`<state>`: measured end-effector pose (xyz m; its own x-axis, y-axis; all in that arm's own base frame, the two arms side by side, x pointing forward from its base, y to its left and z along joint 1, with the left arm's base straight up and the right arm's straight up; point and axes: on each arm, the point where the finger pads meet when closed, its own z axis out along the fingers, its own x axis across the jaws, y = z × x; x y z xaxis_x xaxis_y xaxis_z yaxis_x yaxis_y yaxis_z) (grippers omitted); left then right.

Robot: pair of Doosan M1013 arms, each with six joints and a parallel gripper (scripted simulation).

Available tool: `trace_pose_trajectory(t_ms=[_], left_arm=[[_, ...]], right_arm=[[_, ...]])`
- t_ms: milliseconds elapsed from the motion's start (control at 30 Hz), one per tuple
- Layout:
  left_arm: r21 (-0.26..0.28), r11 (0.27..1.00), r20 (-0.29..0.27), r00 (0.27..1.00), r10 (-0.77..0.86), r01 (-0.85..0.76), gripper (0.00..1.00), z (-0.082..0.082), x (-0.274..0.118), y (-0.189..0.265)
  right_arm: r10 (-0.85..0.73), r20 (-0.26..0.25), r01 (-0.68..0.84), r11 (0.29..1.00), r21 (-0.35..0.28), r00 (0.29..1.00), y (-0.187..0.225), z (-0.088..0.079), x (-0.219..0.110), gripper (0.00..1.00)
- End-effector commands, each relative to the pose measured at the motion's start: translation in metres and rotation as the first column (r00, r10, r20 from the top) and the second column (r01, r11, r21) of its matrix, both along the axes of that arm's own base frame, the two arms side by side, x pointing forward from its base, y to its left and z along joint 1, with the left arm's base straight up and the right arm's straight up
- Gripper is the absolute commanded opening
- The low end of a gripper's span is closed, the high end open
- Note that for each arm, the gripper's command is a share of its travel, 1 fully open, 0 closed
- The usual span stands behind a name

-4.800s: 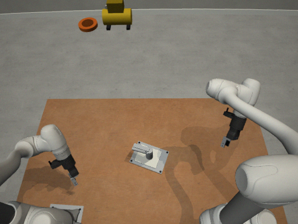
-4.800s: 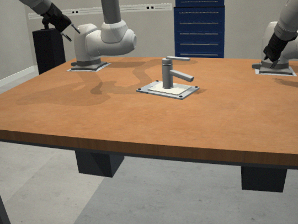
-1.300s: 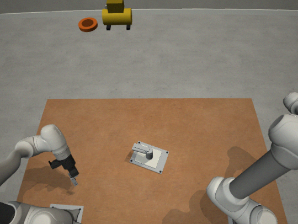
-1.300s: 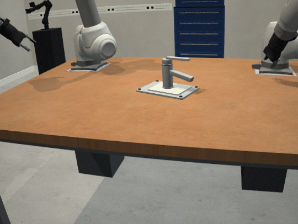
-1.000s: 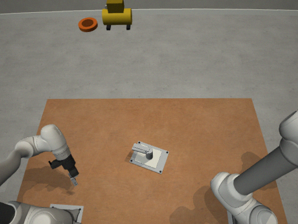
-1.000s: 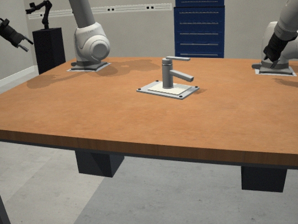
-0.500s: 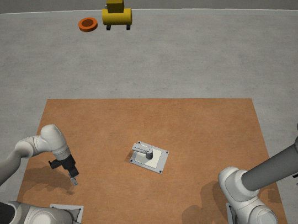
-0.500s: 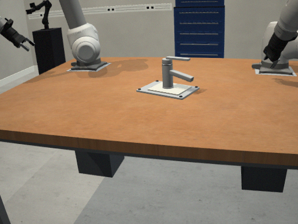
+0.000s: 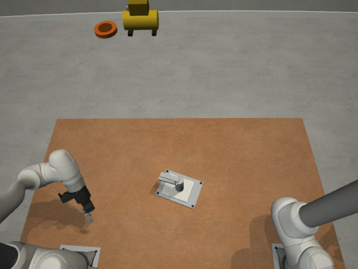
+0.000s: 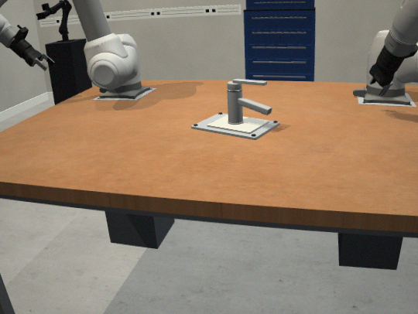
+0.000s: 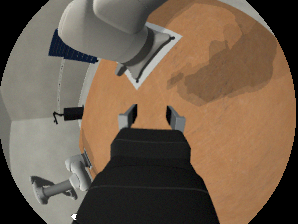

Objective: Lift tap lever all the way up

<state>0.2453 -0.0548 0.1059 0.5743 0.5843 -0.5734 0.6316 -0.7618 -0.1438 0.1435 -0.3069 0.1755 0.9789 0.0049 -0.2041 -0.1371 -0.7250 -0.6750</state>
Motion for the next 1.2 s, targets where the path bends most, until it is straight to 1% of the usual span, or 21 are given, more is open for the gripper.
trace_pose_trajectory(t_ms=[0,200,267,433,633,767,1167], left_arm=[[0.000,1.000,0.001,1.000,0.000,0.000,1.00,0.000,0.000,0.000],[0.000,1.000,0.001,1.000,0.000,0.000,1.00,0.000,0.000,0.000],[0.000,1.000,0.001,1.000,0.000,0.000,1.00,0.000,0.000,0.000],[0.000,1.000,0.001,1.000,0.000,0.000,1.00,0.000,0.000,0.000],[0.000,1.000,0.001,1.000,0.000,0.000,1.00,0.000,0.000,0.000],[0.000,1.000,0.001,1.000,0.000,0.000,1.00,0.000,0.000,0.000],[0.000,1.000,0.001,1.000,0.000,0.000,1.00,0.000,0.000,0.000]], right_arm=[[0.012,0.051,-0.013,1.000,0.010,0.999,-0.006,-0.003,-0.020,1.00],[0.027,0.114,-0.030,0.999,0.019,0.993,-0.011,-0.007,-0.047,1.00],[0.027,0.114,-0.030,0.999,0.019,0.993,-0.011,-0.007,-0.047,1.00],[0.037,0.156,-0.041,0.999,0.023,0.987,-0.013,-0.011,-0.065,1.00],[0.046,0.194,-0.052,0.998,0.025,0.980,-0.014,-0.013,-0.081,1.00],[0.050,0.213,-0.057,0.998,0.025,0.976,-0.015,-0.015,-0.089,1.00],[0.056,0.237,-0.064,0.998,0.025,0.970,-0.015,-0.016,-0.099,1.00]])
